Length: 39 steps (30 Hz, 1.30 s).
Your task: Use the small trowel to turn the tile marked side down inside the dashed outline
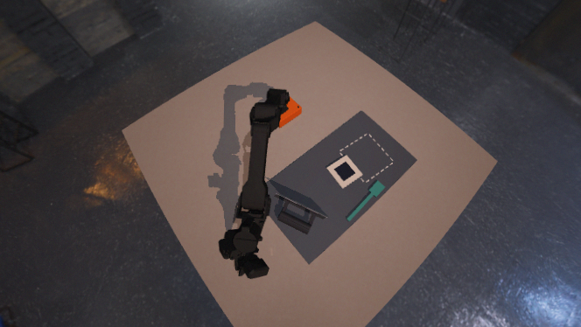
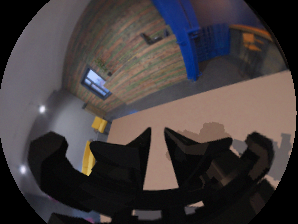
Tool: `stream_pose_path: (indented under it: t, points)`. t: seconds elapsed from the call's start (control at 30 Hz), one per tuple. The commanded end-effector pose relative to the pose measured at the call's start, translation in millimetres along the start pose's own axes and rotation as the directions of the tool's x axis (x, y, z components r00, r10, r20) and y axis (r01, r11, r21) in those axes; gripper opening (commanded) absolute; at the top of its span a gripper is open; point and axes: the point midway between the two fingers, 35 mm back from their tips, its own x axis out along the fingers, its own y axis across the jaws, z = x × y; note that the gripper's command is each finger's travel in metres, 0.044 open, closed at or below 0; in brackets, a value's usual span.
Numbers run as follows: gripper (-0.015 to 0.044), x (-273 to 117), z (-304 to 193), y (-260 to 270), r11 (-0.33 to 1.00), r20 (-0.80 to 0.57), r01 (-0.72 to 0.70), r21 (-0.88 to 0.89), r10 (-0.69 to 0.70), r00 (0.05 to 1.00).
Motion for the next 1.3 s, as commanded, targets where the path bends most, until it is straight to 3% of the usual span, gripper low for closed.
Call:
stream_pose_path:
  t: [0.0,0.6,0.93,1.27]
  points:
    - [0.0100,-3,-5,-1,0.994,-0.036,0.013,-0.106,-0.017,0.999]
    - [0.0100,-23,-37,-22,0.780,-0.229,-0.019,-0.626,-0.161,0.960]
    - [0.0100,-40,-53,-35,0.562,-0.329,-0.144,-0.814,-0.243,0.913]
    - [0.0100,-60,-68,-47,0.311,-0.422,-0.326,-0.893,-0.325,0.846]
